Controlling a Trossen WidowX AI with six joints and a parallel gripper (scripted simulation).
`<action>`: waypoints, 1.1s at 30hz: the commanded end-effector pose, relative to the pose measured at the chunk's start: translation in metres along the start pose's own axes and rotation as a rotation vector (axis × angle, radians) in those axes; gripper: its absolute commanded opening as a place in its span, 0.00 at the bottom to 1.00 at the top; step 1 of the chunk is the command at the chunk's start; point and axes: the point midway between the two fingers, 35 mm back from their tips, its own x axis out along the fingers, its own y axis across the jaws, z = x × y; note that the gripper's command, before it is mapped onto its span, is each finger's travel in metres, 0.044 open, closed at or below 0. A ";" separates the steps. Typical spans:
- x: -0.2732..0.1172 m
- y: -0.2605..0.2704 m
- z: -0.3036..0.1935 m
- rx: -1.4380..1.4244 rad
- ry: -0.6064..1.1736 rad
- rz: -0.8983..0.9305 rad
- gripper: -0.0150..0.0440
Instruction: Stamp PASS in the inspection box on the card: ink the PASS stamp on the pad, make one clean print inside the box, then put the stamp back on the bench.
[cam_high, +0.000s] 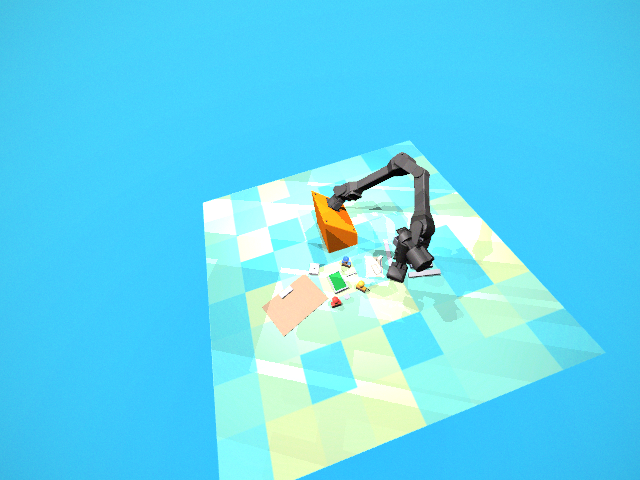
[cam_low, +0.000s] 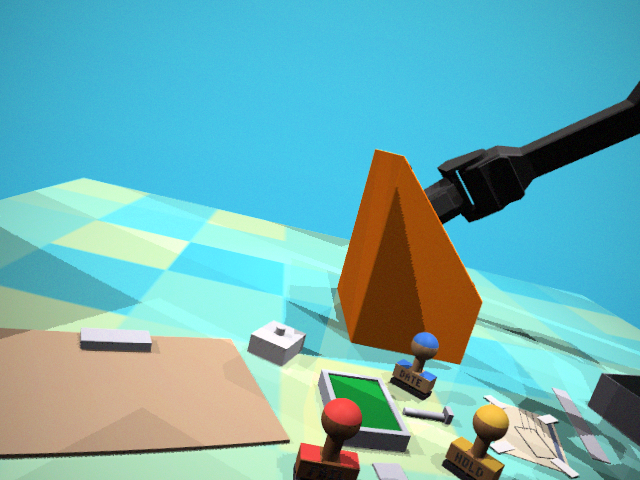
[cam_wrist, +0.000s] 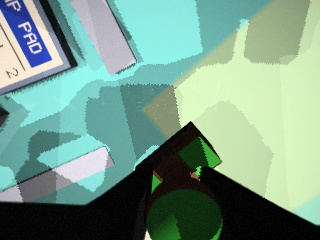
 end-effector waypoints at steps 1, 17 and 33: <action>0.008 -0.002 -0.001 0.012 0.005 0.006 0.25; 0.034 -0.002 0.000 0.012 0.005 0.006 0.25; 0.060 -0.001 -0.001 0.012 0.003 0.008 0.25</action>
